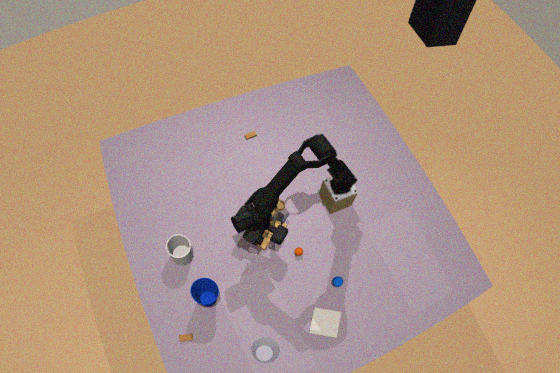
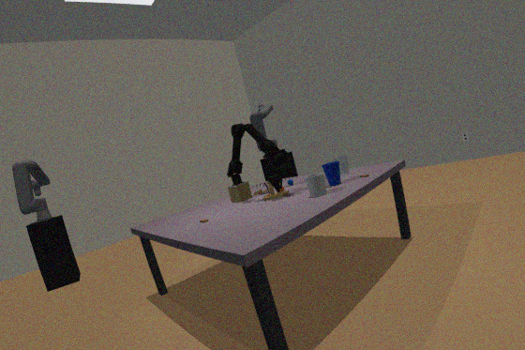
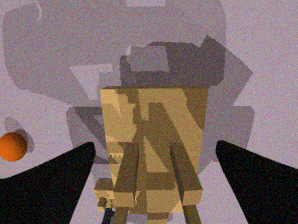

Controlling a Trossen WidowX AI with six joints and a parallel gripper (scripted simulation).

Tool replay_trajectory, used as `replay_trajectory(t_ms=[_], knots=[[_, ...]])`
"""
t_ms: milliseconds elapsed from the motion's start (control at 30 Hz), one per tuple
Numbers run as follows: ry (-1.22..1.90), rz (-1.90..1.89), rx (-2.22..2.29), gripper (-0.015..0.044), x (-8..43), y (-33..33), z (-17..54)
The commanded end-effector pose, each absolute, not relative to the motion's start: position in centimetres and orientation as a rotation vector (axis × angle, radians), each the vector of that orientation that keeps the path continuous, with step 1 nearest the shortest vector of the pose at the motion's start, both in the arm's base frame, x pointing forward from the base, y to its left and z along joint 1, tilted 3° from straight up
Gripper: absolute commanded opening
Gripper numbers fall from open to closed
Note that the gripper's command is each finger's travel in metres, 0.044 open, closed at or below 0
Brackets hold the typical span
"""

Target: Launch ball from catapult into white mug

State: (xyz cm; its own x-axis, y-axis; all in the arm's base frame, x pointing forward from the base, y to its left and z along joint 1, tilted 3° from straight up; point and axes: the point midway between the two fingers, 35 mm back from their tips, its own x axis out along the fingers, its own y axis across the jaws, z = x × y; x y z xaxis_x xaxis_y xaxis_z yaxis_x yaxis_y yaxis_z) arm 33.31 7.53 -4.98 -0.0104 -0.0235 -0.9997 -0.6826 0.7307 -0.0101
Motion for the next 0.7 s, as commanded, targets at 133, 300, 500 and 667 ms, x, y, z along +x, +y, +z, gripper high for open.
replay_trajectory(t_ms=[133,300,500,667], knots=[[1.509,0.575,-0.603,0.0335,33.3,7.5,-5.0],[1.509,0.575,-0.603,0.0204,33.3,7.5,-5.0],[1.509,0.575,-0.603,0.0125,33.3,7.5,-5.0],[1.509,0.576,-0.603,0.0032,33.4,7.6,-2.6]])
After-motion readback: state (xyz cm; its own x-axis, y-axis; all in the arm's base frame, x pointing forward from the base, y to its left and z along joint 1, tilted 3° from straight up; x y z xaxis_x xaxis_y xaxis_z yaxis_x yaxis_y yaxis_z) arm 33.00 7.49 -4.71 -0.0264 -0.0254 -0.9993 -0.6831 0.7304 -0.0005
